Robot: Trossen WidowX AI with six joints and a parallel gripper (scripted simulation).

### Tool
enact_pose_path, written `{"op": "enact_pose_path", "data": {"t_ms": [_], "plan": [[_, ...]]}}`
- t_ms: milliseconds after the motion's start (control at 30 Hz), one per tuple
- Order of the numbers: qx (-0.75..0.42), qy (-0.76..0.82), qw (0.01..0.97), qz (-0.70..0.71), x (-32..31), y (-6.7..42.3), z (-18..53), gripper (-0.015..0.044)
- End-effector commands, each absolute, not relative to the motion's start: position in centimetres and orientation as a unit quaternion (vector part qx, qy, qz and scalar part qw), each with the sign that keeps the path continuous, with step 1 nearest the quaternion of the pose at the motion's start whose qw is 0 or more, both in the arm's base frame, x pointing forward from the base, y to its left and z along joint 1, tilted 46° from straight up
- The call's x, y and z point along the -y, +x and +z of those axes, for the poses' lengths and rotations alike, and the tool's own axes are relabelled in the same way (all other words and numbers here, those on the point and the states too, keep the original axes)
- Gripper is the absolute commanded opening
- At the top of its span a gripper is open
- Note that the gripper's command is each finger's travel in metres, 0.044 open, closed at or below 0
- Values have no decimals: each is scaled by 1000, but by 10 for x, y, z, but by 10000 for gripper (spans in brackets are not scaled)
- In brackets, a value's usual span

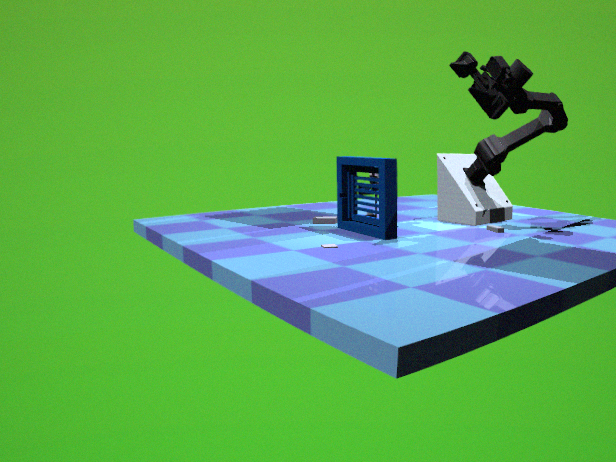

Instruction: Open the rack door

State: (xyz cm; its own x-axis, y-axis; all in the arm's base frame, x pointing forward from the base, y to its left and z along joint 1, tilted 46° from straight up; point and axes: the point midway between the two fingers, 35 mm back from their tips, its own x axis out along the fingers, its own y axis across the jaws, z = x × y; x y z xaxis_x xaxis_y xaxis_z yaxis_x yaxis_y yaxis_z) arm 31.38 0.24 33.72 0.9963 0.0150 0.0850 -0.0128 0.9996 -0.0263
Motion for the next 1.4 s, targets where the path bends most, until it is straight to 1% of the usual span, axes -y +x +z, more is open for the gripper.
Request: {"op": "enact_pose_path", "data": {"t_ms": [0, 100, 733, 1367], "plan": [[42, -11, 999, 6, -2, 314, 337, 374], [28, 11, 1000, -2, 5, 322, 328, 295], [-187, -18, 982, 12, 30, 376, 252, 293], [-391, -5, 918, 61, 56, 396, 170, 293]]}}
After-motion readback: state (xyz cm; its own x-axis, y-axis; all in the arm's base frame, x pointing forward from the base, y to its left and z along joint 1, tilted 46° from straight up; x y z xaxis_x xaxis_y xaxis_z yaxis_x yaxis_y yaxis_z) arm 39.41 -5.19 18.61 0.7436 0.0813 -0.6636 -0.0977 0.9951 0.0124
